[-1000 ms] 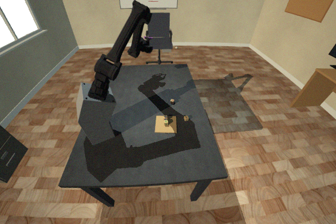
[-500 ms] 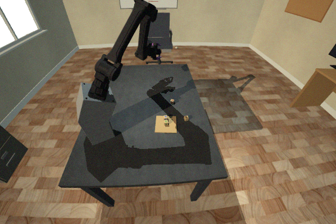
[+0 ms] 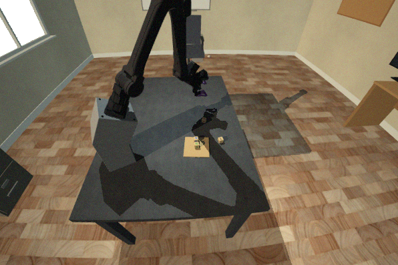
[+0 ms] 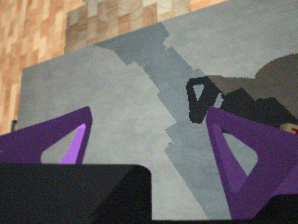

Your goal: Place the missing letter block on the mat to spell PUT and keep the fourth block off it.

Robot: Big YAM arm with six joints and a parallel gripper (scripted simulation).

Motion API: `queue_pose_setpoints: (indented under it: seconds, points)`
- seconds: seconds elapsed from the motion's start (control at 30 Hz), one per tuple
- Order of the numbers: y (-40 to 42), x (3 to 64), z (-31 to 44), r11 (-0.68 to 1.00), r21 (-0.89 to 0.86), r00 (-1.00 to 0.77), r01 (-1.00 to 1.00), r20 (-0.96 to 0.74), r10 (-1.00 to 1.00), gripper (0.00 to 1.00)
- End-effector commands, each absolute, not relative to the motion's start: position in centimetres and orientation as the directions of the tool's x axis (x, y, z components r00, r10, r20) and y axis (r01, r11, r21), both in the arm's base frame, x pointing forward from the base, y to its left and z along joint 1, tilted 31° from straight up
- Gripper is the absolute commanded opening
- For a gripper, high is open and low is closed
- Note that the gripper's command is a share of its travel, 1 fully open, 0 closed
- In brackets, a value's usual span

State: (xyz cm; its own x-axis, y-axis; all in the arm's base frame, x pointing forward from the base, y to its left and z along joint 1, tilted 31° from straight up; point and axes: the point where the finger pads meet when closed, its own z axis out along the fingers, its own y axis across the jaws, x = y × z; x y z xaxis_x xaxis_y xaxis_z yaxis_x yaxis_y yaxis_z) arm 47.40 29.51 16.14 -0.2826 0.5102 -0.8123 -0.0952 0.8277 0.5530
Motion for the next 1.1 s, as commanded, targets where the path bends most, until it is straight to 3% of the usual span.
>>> queue_pose_setpoints:
  seconds: [0.0, 0.3, 1.07]
  points:
    - [23.9, 47.2, 14.8, 0.926, 0.377, -0.317, -0.035, -0.882, 0.347, 1.0]
    - [16.3, 45.4, 11.4, 0.974, 0.217, -0.411, 0.072, -0.883, 0.227, 1.0]
    - [17.2, 46.0, 10.8, 0.975, 0.211, -0.42, 0.064, -0.881, 0.218, 1.0]
